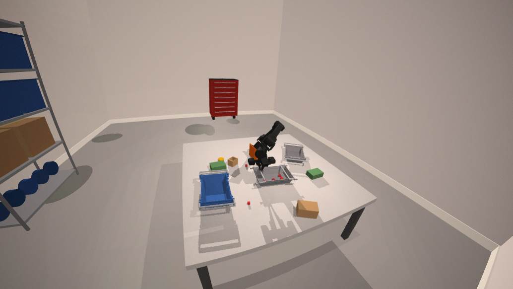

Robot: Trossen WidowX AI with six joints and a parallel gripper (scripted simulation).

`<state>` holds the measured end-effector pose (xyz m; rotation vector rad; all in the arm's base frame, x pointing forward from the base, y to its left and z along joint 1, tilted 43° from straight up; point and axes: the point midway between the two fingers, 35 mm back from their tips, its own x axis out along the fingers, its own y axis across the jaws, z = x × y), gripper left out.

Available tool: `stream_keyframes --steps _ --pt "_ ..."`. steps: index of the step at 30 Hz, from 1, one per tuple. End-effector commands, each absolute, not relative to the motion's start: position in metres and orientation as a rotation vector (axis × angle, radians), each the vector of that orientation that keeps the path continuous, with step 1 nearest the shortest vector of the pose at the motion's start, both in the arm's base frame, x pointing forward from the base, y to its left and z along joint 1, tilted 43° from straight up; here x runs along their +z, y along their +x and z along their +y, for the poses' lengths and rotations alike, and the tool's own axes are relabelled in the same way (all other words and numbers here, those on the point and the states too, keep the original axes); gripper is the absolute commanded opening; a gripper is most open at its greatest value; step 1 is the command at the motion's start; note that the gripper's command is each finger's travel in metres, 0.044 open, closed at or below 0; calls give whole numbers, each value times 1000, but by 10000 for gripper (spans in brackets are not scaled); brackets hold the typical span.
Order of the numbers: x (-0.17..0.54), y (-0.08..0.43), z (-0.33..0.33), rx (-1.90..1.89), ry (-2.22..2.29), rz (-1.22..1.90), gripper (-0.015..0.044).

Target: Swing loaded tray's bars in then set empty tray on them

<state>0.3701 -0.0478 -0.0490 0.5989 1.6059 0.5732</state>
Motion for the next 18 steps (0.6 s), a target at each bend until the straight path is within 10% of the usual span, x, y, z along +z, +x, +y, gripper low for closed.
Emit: stream_keyframes --steps 1,13,18 --pt "-49 370 -48 573 599 1606 131" --pt "17 379 -109 570 597 1608 440" --pt "36 383 -31 739 345 1535 440"
